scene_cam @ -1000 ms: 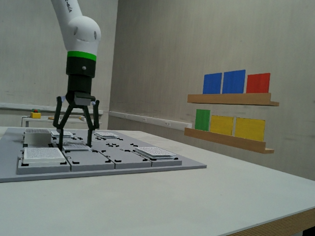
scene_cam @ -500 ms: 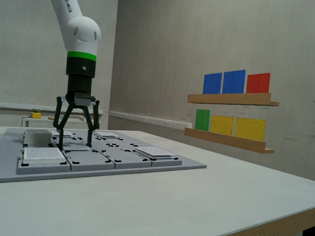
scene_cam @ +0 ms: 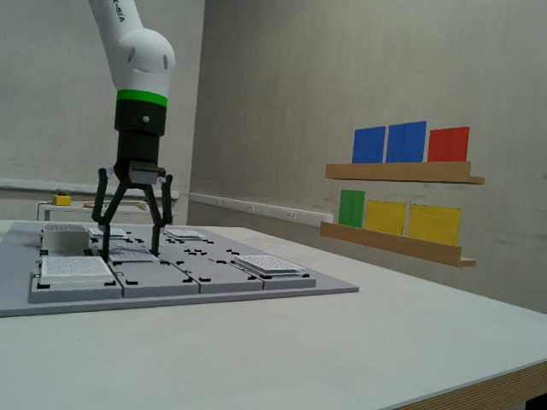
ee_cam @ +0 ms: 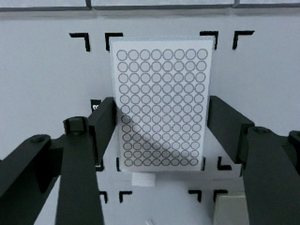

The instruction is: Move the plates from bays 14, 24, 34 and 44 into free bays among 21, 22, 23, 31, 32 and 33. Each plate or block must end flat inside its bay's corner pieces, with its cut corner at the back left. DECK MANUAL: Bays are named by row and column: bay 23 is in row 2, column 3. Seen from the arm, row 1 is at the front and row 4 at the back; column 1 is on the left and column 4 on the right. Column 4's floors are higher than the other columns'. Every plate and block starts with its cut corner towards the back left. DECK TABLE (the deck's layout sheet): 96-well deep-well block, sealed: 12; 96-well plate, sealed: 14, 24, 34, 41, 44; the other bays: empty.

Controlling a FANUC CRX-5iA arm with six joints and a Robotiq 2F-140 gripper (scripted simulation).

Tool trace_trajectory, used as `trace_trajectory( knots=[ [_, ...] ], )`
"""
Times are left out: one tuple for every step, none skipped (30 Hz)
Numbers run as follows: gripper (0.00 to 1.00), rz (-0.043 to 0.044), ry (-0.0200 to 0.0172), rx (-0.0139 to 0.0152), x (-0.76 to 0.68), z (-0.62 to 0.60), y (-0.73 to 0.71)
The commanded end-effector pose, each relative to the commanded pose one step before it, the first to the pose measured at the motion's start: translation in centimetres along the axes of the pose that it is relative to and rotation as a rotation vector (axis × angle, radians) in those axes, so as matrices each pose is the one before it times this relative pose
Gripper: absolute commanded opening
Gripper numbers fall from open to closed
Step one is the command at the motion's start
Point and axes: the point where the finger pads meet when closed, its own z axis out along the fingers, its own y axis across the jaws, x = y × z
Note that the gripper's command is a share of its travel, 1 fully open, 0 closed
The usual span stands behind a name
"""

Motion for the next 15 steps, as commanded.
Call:
trace_trajectory(
  knots=[
    [0.10, -0.00021, 0.00018, 0.00166, 0.009, -0.072, -0.096],
    [0.10, 0.00000, 0.00000, 0.00000, 0.000, 0.000, 0.000],
    [0.10, 0.00000, 0.00000, 0.00000, 0.000, 0.000, 0.000],
    [0.10, 0.00000, 0.00000, 0.00000, 0.000, 0.000, 0.000],
    [0.10, 0.00000, 0.00000, 0.00000, 0.000, 0.000, 0.000],
    [0.10, 0.00000, 0.00000, 0.00000, 0.000, 0.000, 0.000],
    [0.10, 0.00000, 0.00000, 0.00000, 0.000, 0.000, 0.000],
    [0.70, 0.00000, 0.00000, 0.00000, 0.000, 0.000, 0.000],
    [0.70, 0.00000, 0.00000, 0.00000, 0.000, 0.000, 0.000],
    [0.70, 0.00000, 0.00000, 0.00001, 0.000, 0.000, 0.000],
    [0.70, 0.00000, 0.00000, 0.00000, 0.000, 0.000, 0.000],
    [0.70, 0.00000, 0.00000, 0.00000, 0.000, 0.000, 0.000],
    [0.70, 0.00000, 0.00000, 0.00000, 0.000, 0.000, 0.000],
    [0.70, 0.00000, 0.00000, 0.00000, 0.000, 0.000, 0.000],
    [0.70, 0.00000, 0.00000, 0.00000, 0.000, 0.000, 0.000]
  ],
)
